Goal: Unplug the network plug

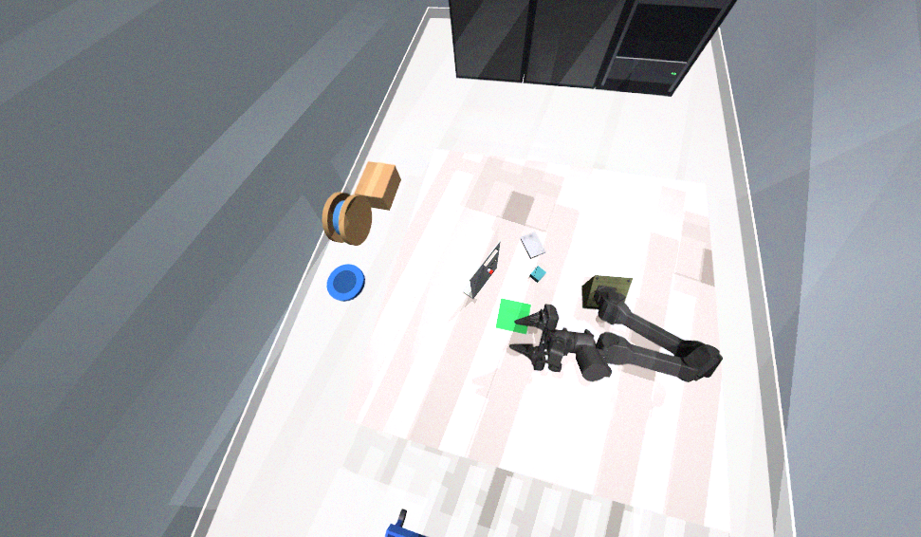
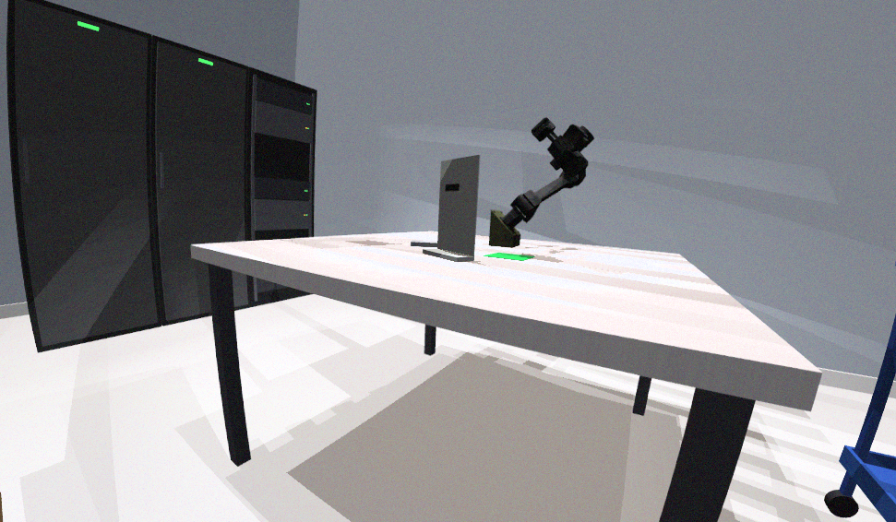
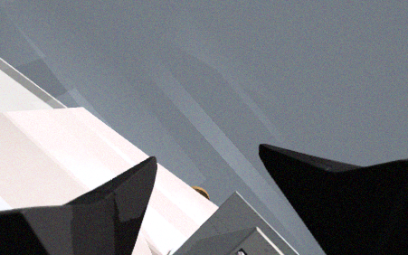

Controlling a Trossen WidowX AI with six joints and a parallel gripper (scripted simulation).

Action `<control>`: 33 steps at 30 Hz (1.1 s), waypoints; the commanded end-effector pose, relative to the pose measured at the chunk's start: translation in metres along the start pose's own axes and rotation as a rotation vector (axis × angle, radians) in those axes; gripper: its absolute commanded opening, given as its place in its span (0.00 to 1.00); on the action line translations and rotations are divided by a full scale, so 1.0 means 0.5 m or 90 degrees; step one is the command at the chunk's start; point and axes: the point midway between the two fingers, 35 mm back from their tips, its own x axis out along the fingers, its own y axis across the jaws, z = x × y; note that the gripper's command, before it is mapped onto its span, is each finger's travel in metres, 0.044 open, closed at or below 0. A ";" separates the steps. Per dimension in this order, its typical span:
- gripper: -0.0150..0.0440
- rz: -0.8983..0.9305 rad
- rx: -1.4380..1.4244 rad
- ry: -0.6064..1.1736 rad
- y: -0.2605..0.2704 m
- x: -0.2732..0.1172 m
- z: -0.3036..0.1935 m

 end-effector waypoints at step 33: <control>0.52 -0.068 0.692 0.044 -0.003 0.021 -0.216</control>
